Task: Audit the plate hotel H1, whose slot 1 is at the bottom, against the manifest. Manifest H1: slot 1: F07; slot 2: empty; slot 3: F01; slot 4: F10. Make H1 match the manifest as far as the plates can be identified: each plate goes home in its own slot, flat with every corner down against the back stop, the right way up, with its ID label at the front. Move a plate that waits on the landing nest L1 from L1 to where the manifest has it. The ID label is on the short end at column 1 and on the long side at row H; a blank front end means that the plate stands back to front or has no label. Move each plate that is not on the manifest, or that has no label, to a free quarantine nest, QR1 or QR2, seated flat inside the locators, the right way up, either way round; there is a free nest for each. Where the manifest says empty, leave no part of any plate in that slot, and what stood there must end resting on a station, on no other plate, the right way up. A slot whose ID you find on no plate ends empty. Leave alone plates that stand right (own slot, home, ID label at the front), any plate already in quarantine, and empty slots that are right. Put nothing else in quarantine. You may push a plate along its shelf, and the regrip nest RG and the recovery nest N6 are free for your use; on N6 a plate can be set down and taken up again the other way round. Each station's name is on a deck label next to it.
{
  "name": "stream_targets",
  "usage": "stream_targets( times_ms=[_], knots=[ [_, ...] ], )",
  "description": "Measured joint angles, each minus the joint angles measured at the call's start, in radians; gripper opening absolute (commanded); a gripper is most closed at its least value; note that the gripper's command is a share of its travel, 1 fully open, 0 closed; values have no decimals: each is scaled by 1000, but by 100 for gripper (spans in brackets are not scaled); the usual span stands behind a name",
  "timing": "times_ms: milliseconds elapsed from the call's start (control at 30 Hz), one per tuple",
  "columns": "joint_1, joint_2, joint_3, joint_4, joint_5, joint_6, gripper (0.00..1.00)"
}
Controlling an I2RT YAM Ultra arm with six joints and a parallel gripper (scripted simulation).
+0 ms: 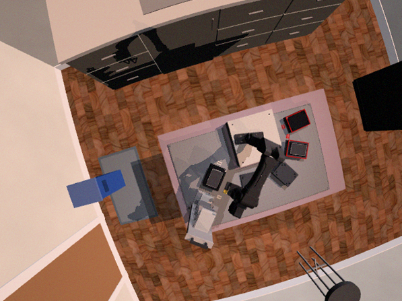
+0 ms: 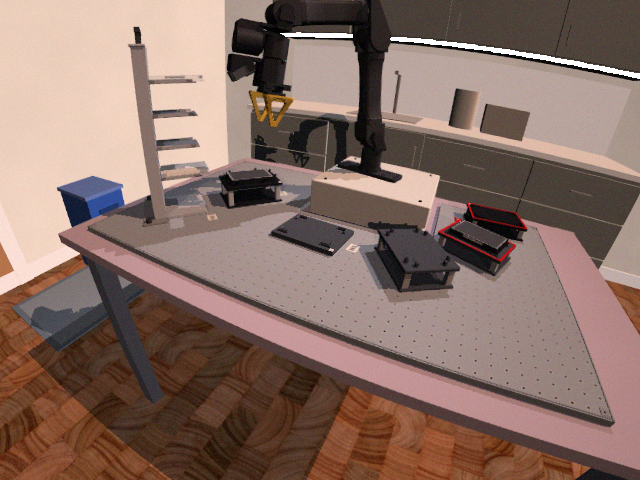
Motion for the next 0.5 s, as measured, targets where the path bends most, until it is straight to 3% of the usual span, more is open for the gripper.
stream_targets(
  times_ms=[400,500],
  knots=[
    [140,-208,-264,235,30,122,100],
    [165,-236,-296,274,39,148,100]
  ],
)
